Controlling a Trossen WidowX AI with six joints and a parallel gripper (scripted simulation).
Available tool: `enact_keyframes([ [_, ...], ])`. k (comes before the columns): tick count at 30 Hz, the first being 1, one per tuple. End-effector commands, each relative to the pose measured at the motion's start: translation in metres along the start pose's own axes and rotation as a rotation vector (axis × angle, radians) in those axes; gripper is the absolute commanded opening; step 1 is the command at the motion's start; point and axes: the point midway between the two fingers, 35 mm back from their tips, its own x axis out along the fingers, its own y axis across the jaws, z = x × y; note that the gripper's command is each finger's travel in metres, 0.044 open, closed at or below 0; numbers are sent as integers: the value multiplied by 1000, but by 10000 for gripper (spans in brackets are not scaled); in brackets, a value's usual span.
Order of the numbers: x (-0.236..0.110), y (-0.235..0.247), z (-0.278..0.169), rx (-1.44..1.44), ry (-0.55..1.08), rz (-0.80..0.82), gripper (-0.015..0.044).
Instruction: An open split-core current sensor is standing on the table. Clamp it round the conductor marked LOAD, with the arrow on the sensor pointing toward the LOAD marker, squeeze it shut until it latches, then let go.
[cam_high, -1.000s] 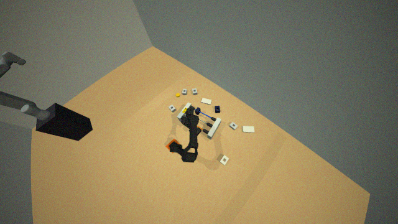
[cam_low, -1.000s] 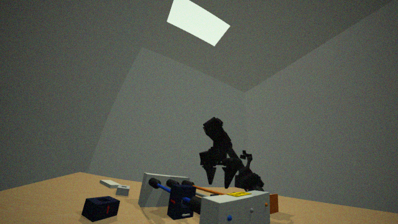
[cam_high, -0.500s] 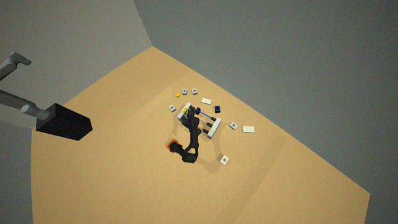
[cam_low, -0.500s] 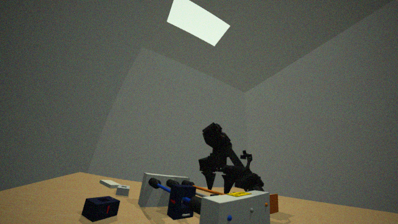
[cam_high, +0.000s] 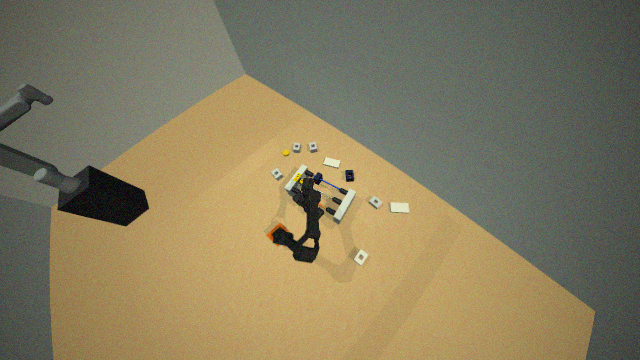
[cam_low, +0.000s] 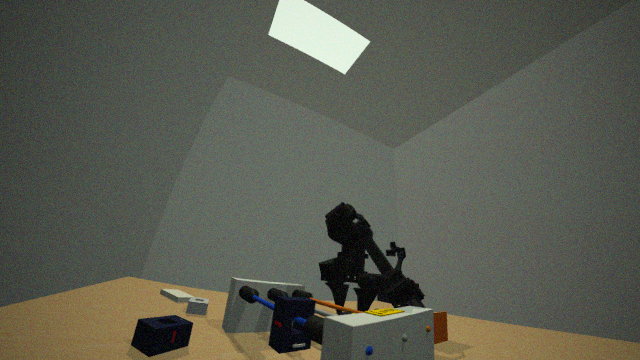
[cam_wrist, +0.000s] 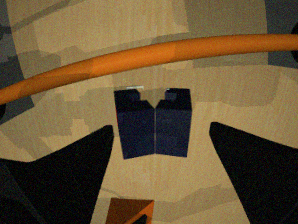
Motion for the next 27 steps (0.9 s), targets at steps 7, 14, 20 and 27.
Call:
enact_keyframes([
  [7,0,0,0,0,1,0,236],
  [14,-3,0,0,0,1,0,150],
  [20,-25,1,1,-1,2,1,0],
  [27,-59,0,-1,-3,4,-1,0],
])
